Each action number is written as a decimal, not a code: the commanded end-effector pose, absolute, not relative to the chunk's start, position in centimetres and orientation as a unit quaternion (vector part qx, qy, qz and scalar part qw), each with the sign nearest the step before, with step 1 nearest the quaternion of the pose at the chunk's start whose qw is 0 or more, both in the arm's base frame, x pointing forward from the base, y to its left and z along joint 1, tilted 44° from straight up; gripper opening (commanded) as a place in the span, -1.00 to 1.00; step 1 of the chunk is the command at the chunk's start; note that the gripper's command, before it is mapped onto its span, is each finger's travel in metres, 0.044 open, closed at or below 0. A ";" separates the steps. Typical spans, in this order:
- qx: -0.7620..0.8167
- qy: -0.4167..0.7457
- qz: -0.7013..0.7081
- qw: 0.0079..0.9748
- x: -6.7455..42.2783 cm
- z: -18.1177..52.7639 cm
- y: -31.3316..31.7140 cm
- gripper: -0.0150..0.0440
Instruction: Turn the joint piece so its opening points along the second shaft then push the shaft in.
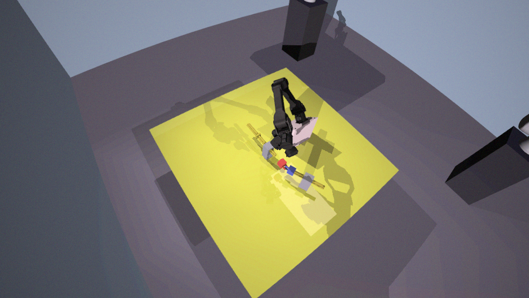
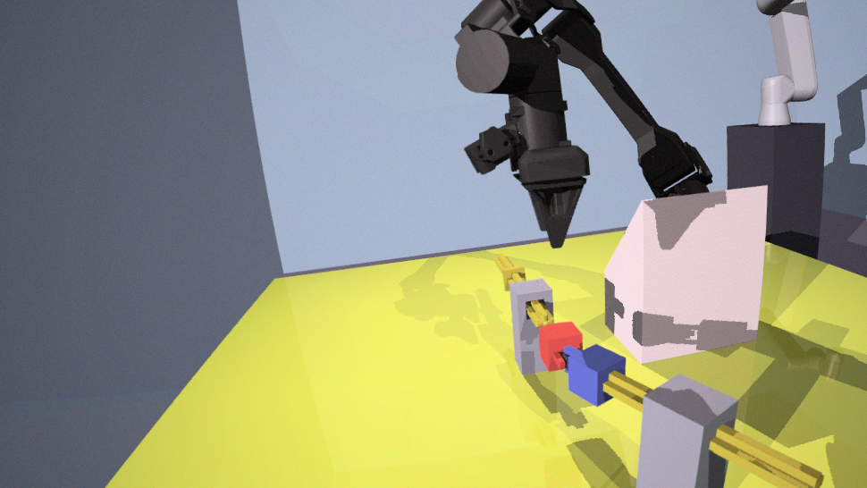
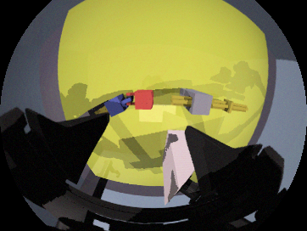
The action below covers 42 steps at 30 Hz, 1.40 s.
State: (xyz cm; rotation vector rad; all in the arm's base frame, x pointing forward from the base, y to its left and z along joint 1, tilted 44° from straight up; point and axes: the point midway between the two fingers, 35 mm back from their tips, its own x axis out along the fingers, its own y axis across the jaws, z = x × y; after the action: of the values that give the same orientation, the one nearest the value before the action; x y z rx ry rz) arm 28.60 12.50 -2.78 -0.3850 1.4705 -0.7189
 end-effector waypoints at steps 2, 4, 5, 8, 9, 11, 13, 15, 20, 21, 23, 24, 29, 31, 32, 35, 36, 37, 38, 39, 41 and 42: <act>-0.092 0.642 -0.361 0.670 28.5 -2.7 10.9 1.00; -0.062 0.635 -0.376 0.672 28.6 -2.6 10.4 1.00; -0.047 0.632 -0.383 0.672 28.6 -2.6 10.2 1.00; -0.002 0.621 -0.404 0.672 28.6 -2.5 9.5 1.00; 0.013 0.617 -0.411 0.671 28.6 -2.4 9.3 1.00; 0.043 0.608 -0.425 0.669 28.6 -2.3 8.8 1.00; 0.073 0.599 -0.438 0.666 28.6 -2.3 8.4 1.00; 0.102 0.589 -0.451 0.662 28.6 -2.2 7.9 1.00; 0.176 0.563 -0.482 0.649 28.6 -2.0 6.8 1.00; 0.190 0.557 -0.488 0.645 28.5 -2.0 6.6 1.00; 0.219 0.545 -0.499 0.638 28.5 -1.9 6.1 1.00; 0.233 0.539 -0.504 0.634 28.5 -1.8 5.9 1.00; 0.302 0.506 -0.530 0.610 28.4 -1.7 4.9 1.00; 0.329 0.492 -0.539 0.600 28.3 -1.6 4.5 1.00; 0.343 0.485 -0.543 0.594 28.3 -1.5 4.3 1.00; 0.382 0.463 -0.555 0.576 28.2 -1.4 3.6 1.00; 0.395 0.455 -0.559 0.569 28.1 -1.4 3.4 1.00; 0.408 0.448 -0.563 0.563 28.1 -1.4 3.2 1.00; 0.420 0.440 -0.566 0.556 28.0 -1.3 3.0 1.00; 0.433 0.432 -0.570 0.549 28.0 -1.3 2.8 1.00; 0.449 0.422 -0.574 0.540 27.9 -1.2 2.6 1.00; 0.451 0.421 -0.574 0.539 27.9 -1.2 2.6 1.00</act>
State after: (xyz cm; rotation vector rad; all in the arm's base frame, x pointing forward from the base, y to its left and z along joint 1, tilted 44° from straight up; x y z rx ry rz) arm 28.35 3.06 -1.10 0.9948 1.0311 -1.3300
